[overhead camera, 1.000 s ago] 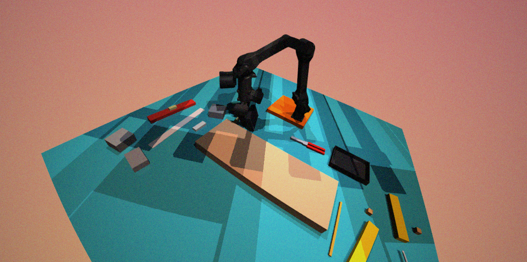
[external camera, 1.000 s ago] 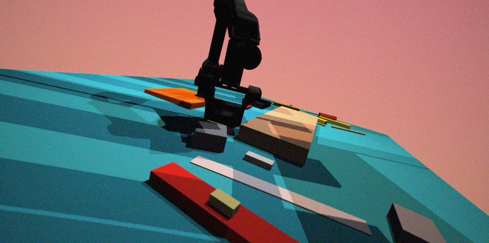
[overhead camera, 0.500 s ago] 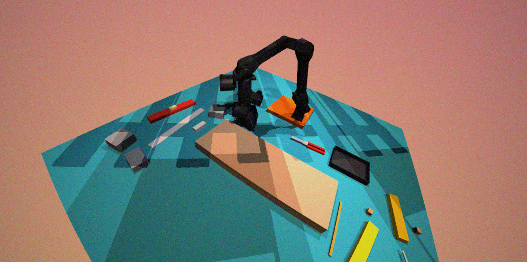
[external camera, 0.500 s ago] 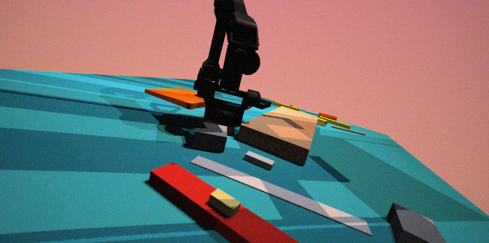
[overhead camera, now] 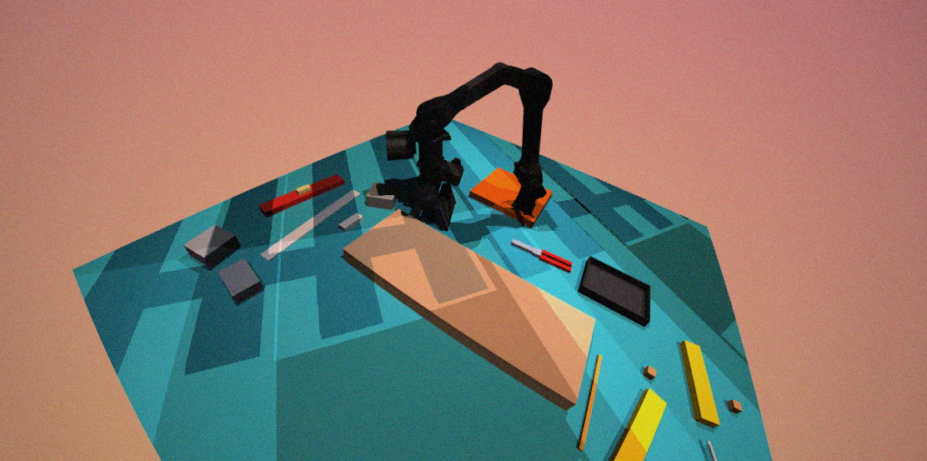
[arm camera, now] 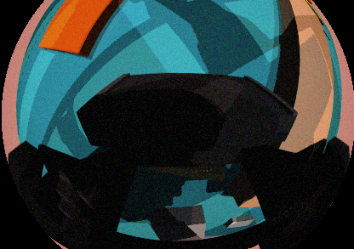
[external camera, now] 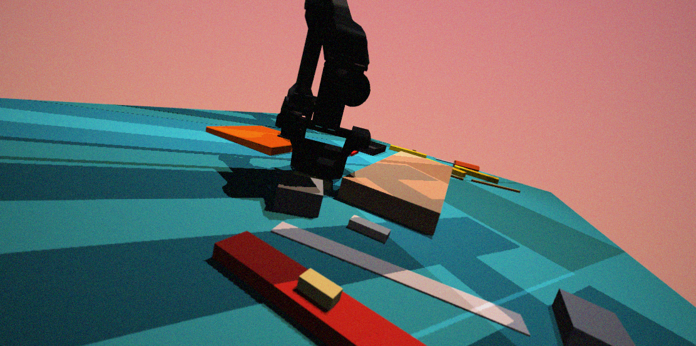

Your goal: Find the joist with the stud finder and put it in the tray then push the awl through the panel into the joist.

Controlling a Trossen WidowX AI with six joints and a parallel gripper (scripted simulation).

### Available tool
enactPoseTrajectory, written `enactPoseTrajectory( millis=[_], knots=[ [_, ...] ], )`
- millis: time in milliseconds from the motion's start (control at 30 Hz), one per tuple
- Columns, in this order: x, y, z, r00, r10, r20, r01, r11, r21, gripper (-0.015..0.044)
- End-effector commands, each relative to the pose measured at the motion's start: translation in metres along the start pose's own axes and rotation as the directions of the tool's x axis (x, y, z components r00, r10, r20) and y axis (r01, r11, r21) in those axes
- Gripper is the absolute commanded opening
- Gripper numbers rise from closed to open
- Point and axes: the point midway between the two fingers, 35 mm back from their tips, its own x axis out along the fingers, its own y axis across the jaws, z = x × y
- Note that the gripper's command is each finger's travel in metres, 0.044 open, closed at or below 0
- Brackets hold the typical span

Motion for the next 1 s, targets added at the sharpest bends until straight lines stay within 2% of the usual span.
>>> enactPoseTrajectory(
  millis=[0,100,967],
  knots=[
    [-0.01,-0.001,-0.002,1.0,-0.007,-0.013,0.006,1.0,-0.004,0.0078],
    [-0.016,-0.001,-0.002,1.0,-0.007,-0.013,0.007,1.0,-0.004,0.0],
    [-0.057,-0.001,0.004,1.0,-0.007,-0.013,0.007,1.0,-0.004,0.0]
  ],
)
